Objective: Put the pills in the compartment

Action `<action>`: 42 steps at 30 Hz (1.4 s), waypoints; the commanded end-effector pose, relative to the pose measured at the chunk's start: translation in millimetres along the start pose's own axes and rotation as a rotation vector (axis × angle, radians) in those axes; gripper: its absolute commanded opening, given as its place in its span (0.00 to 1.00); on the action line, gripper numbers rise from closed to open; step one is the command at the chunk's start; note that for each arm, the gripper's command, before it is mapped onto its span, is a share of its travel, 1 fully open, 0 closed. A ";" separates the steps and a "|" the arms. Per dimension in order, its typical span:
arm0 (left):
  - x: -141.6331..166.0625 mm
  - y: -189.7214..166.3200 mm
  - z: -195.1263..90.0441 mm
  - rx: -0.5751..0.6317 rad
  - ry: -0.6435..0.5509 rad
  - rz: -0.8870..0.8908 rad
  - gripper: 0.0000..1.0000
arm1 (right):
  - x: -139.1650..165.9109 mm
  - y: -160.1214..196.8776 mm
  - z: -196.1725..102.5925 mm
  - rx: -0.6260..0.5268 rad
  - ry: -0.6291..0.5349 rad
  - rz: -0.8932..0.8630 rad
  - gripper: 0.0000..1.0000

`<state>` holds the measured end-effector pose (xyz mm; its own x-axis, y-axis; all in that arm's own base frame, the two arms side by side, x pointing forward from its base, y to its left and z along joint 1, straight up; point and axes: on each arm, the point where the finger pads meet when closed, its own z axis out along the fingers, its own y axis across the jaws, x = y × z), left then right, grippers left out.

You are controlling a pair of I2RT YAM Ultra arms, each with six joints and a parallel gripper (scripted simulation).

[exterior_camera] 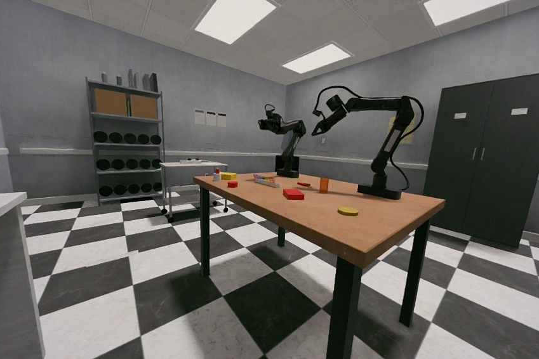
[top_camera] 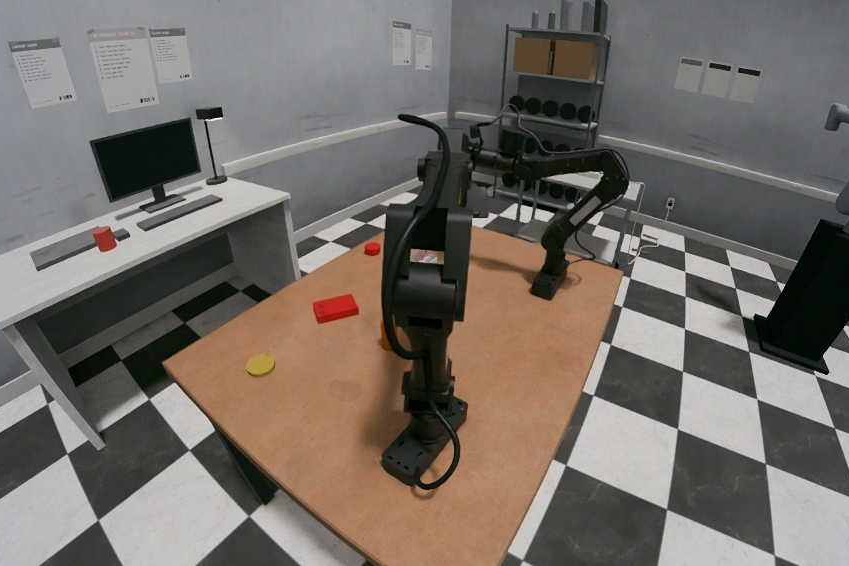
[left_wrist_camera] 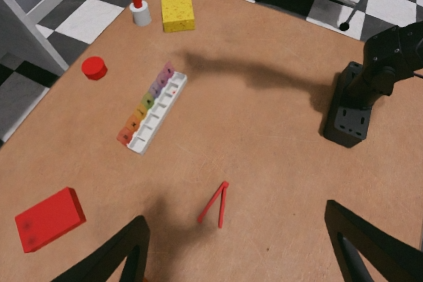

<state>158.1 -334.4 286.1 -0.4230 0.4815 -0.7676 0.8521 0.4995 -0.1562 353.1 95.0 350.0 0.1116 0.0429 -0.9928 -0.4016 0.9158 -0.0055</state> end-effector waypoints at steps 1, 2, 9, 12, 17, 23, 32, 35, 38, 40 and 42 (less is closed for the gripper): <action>-9.8 -3.2 -5.5 0.006 -0.030 0.002 1.00 | -11.6 -34.2 1.9 0.147 0.098 0.006 0.56; -9.8 -3.2 -5.5 0.006 -0.030 0.002 1.00 | -17.5 -40.8 1.3 0.172 0.098 0.005 0.56; -9.8 -3.2 -5.5 0.006 -0.030 0.002 1.00 | -42.7 -69.3 -1.2 0.281 0.097 0.000 0.56; -9.8 -3.2 -5.5 0.006 -0.030 0.002 1.00 | -54.4 -82.4 -2.3 0.332 0.097 -0.003 0.56; -9.8 -3.2 -5.5 0.006 -0.030 0.002 1.00 | -68.9 -98.8 -3.7 0.394 0.096 -0.005 0.56; -9.8 -3.2 -5.5 0.006 -0.030 0.002 1.00 | -58.1 -98.9 -6.9 0.405 0.147 -0.012 0.90; -9.8 -3.2 -5.5 0.006 -0.030 0.002 1.00 | 38.0 -68.7 -21.5 0.369 0.520 0.009 1.00; -9.8 -3.2 -5.5 0.006 -0.030 0.002 1.00 | 69.5 -51.8 -24.6 0.339 0.641 0.022 1.00; -9.8 -3.2 -5.5 0.006 -0.030 0.002 1.00 | 96.4 -35.7 -24.8 0.305 0.751 0.029 1.00; -9.8 -3.2 -5.5 0.006 -0.030 0.002 1.00 | 118.1 -24.5 -25.7 0.282 0.838 0.032 1.00; -9.8 -3.2 -5.5 0.006 -0.030 0.002 1.00 | 130.0 -18.8 -26.4 0.269 0.884 0.035 1.00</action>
<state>158.1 -334.4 286.1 -0.4230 0.4815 -0.7676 0.8521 0.4995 -0.1562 358.1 70.3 243.1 -0.5789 -0.1456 -0.8023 -0.1722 0.9836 -0.0542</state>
